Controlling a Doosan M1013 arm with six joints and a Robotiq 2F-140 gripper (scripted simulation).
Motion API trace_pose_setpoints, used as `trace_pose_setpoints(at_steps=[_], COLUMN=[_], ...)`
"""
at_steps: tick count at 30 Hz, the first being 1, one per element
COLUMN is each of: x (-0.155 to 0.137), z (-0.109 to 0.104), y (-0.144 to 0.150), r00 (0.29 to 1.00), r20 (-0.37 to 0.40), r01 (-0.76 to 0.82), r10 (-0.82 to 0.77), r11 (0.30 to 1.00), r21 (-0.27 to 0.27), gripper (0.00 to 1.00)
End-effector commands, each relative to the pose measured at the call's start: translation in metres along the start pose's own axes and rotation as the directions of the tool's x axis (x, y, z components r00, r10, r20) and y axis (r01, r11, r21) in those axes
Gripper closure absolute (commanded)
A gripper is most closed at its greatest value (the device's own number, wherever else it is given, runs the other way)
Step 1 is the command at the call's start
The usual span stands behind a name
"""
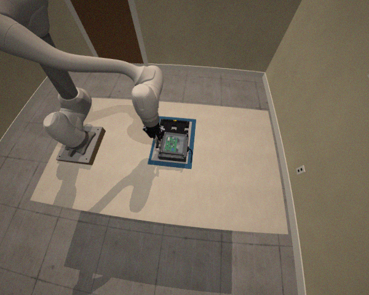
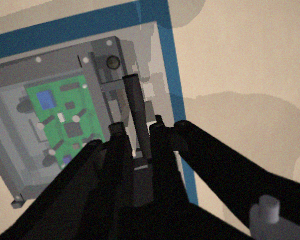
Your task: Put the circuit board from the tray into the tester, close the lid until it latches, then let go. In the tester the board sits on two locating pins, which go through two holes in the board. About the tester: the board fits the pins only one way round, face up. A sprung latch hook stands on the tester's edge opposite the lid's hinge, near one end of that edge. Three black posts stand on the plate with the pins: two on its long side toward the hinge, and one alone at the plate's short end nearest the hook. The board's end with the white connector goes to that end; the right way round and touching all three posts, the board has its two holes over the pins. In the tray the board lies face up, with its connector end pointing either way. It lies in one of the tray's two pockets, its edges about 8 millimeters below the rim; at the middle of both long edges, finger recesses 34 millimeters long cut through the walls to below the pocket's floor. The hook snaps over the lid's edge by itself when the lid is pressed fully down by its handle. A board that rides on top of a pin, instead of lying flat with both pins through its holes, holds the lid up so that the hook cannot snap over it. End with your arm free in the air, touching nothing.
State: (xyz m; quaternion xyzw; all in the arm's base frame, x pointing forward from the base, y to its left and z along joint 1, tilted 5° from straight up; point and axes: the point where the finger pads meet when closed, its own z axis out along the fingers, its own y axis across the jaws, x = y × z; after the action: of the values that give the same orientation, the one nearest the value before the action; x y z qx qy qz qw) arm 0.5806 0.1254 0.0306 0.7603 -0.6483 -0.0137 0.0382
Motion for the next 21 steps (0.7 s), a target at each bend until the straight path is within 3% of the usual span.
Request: trace_pose_setpoints(at_steps=[1, 21], x=[0.0000, 0.0000], z=[0.0018, 0.0072], y=[0.0002, 0.0004], r00=[1.000, 1.000], r20=[0.000, 0.000], r01=[0.000, 0.000], r10=[0.000, 0.000], r11=[1.000, 1.000], r21=[0.000, 0.000], gripper=[1.00, 1.00])
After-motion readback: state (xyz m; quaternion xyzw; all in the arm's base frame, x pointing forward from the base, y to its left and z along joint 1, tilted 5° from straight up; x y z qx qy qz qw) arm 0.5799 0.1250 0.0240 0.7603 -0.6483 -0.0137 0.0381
